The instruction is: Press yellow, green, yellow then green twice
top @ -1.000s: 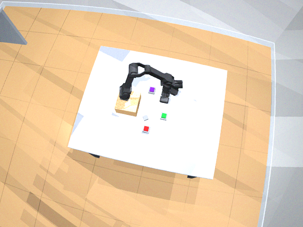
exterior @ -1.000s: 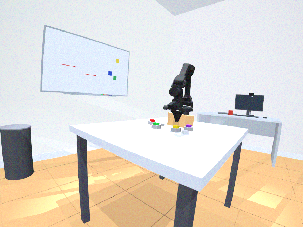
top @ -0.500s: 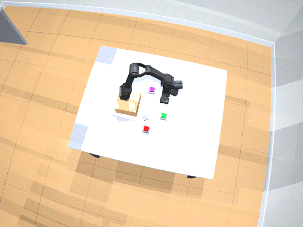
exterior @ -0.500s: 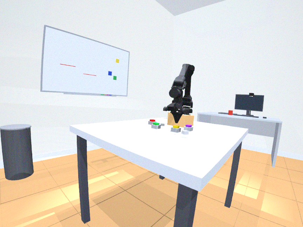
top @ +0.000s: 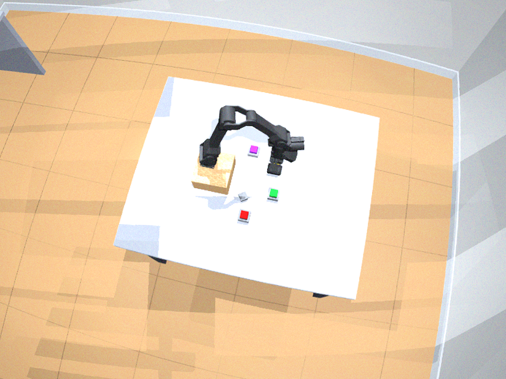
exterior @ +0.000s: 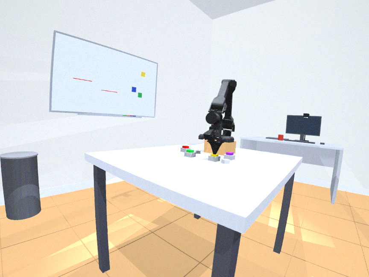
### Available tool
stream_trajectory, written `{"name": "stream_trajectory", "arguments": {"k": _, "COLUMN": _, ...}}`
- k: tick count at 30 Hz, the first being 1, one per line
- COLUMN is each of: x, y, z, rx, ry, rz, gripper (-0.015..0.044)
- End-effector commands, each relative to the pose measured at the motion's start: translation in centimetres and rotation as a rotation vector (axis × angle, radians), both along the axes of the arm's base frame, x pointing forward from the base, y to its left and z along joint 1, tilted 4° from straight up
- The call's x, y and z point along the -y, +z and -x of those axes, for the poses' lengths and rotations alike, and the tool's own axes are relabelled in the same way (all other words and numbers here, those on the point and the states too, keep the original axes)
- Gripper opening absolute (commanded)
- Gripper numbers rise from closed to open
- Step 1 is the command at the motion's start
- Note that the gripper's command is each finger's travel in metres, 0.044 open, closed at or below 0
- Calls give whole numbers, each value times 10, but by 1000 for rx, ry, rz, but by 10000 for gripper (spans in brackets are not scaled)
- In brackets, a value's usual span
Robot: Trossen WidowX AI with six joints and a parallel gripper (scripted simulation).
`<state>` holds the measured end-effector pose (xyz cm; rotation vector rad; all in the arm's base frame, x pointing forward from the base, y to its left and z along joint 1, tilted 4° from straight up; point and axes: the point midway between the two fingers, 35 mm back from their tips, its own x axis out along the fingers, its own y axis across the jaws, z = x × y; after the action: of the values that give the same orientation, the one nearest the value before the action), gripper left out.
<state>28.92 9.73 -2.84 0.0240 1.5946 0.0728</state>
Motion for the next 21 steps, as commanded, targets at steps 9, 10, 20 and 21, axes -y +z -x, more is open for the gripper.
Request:
{"name": "stream_trajectory", "arguments": {"k": 9, "x": 1, "y": -4, "z": 2, "rx": -6, "ry": -5, "rz": 8, "gripper": 20}}
{"name": "stream_trajectory", "arguments": {"k": 10, "x": 1, "y": -4, "z": 2, "rx": -6, "ry": -5, "rz": 8, "gripper": 20}}
{"name": "stream_trajectory", "arguments": {"k": 20, "x": 2, "y": 19, "z": 0, "rx": -5, "ry": -3, "rz": 6, "gripper": 20}}
{"name": "stream_trajectory", "arguments": {"k": 21, "x": 3, "y": 27, "z": 0, "rx": -5, "ry": -4, "rz": 8, "gripper": 20}}
